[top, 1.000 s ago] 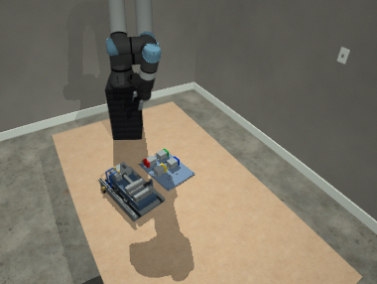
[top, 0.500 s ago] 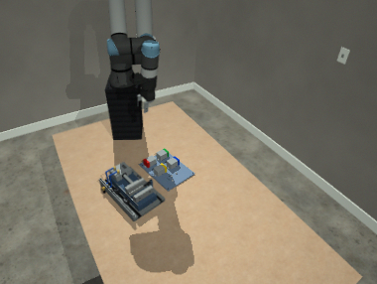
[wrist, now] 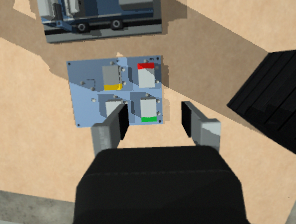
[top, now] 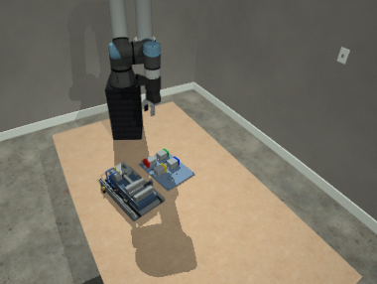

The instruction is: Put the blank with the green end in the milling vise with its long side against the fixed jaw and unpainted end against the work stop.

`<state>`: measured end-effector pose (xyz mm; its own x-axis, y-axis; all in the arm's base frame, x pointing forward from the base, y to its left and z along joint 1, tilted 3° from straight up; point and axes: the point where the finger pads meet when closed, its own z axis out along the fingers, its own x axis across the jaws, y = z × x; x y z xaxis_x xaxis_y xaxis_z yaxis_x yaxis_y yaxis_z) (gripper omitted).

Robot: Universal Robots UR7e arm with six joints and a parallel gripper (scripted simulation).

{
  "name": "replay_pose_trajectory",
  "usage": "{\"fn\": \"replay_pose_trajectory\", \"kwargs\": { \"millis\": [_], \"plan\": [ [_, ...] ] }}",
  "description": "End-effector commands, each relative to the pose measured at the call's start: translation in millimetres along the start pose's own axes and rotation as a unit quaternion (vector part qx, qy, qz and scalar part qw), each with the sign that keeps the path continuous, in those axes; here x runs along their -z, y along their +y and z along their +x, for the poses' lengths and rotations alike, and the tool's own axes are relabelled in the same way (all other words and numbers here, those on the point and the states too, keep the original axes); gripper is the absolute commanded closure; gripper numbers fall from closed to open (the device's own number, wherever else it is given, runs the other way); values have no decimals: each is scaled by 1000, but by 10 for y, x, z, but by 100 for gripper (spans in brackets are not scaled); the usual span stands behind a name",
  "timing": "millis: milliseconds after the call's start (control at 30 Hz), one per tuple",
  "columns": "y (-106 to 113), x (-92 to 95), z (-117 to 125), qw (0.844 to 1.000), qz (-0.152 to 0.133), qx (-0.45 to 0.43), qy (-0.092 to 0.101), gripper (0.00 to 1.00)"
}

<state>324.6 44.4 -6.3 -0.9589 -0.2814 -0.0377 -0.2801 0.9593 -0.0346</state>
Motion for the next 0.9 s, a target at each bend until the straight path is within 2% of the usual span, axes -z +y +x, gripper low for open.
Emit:
{"fn": "replay_pose_trajectory", "kwargs": {
  "millis": [0,167,567,733,867],
  "plan": [
    [3,-14,-26,1000,1,1,-5,0],
    [194,-187,-536,1000,1,1,-5,0],
    [194,-187,-536,1000,1,1,-5,0],
    [284,-276,-784,1000,1,1,-5,0],
    [284,-276,-784,1000,1,1,-5,0]
  ]
}}
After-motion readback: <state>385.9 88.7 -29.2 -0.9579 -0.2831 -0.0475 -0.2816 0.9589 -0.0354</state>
